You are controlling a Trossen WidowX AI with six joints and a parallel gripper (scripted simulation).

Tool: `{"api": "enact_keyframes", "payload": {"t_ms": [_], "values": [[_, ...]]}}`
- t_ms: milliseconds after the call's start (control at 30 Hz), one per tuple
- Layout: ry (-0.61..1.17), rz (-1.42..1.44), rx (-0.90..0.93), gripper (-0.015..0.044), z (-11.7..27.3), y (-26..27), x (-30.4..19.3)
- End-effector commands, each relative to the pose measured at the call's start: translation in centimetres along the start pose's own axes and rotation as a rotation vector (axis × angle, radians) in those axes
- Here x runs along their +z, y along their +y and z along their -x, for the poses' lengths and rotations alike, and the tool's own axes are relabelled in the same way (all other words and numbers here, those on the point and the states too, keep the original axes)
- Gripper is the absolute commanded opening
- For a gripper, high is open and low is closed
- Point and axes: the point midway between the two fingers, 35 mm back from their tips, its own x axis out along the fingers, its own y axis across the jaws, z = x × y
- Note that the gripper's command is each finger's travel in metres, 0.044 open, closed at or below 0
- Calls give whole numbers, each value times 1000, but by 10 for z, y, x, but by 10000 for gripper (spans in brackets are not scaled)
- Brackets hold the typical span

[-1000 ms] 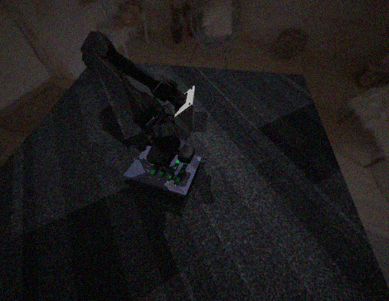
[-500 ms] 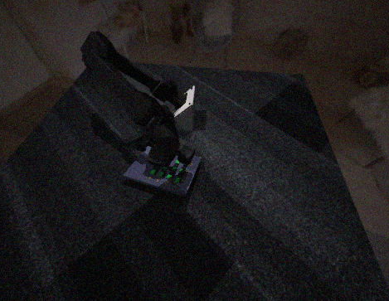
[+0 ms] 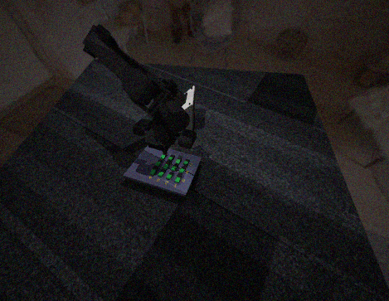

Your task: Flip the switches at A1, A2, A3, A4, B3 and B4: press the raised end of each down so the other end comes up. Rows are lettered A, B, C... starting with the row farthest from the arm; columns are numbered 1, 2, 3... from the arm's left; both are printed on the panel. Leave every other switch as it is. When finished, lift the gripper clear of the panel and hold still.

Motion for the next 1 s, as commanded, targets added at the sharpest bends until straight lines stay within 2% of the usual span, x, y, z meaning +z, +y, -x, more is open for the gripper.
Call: {"api": "enact_keyframes", "payload": {"t_ms": [0, 200, 367, 967], "values": [[1, -4, 0, 0, 4, -21, 0], [3, -3, -1, 0, 2, -28, 0], [26, -4, -2, 0, -32, -28, 1], [26, -4, -3, 0, -50, -29, 1]]}}
